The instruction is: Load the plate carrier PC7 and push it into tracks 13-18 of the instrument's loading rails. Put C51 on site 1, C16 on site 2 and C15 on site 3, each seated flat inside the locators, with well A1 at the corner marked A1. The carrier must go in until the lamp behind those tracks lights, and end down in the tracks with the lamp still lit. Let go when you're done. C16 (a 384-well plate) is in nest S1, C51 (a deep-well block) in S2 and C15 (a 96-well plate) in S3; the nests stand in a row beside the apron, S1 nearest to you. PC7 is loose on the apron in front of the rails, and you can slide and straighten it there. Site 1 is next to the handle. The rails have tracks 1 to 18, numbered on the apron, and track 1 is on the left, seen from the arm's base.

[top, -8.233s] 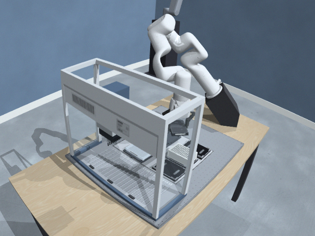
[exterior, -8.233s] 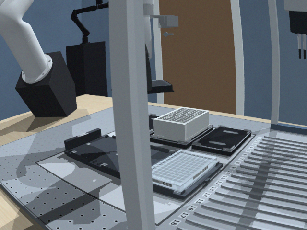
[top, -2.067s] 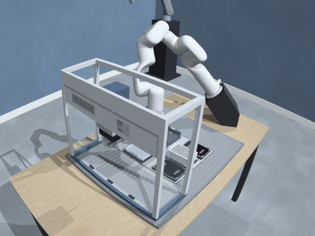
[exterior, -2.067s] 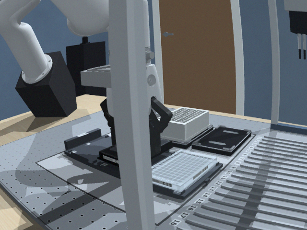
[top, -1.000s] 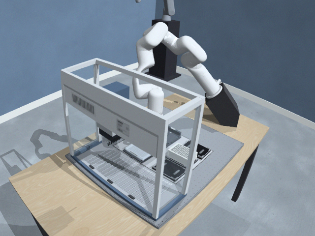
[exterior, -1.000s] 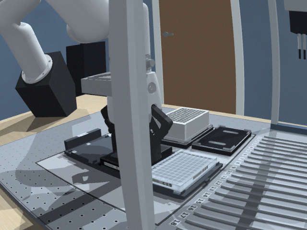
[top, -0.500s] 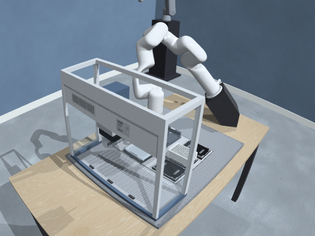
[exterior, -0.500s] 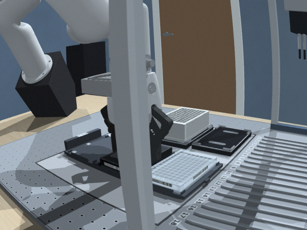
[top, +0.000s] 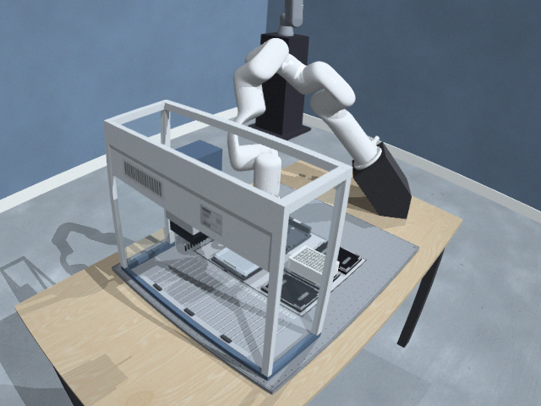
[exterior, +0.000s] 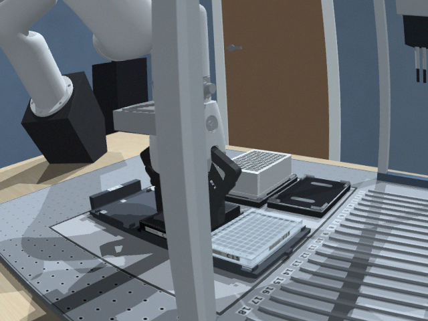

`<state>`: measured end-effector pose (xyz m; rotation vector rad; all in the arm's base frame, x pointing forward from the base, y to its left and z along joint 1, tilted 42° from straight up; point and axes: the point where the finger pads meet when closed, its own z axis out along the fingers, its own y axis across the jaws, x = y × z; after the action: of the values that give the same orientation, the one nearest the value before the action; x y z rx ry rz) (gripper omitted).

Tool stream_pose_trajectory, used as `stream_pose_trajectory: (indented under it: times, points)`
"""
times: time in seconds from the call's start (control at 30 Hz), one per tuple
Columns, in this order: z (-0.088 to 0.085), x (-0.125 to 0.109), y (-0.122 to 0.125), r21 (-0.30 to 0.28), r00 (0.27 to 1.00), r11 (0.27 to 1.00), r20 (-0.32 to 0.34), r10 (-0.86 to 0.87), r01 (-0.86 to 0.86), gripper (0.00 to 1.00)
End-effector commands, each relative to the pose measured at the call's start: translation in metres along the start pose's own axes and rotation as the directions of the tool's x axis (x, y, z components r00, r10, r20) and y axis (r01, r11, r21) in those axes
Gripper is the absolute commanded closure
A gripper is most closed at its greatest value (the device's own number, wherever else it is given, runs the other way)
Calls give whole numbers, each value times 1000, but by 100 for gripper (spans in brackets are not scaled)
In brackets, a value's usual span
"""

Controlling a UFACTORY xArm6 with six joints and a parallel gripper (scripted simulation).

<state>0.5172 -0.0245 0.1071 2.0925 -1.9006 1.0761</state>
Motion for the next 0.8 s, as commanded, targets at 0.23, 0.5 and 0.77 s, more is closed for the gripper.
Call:
stream_pose_trajectory:
  times: [0.23,0.5,0.77]
  points:
    - [-1,0,-1,3,1000,1000,1,1,-1,0]
    - [-2,0,-1,2,1000,1000,1,1,-1,0]
    - [-12,0,-1,2,1000,1000,1,1,-1,0]
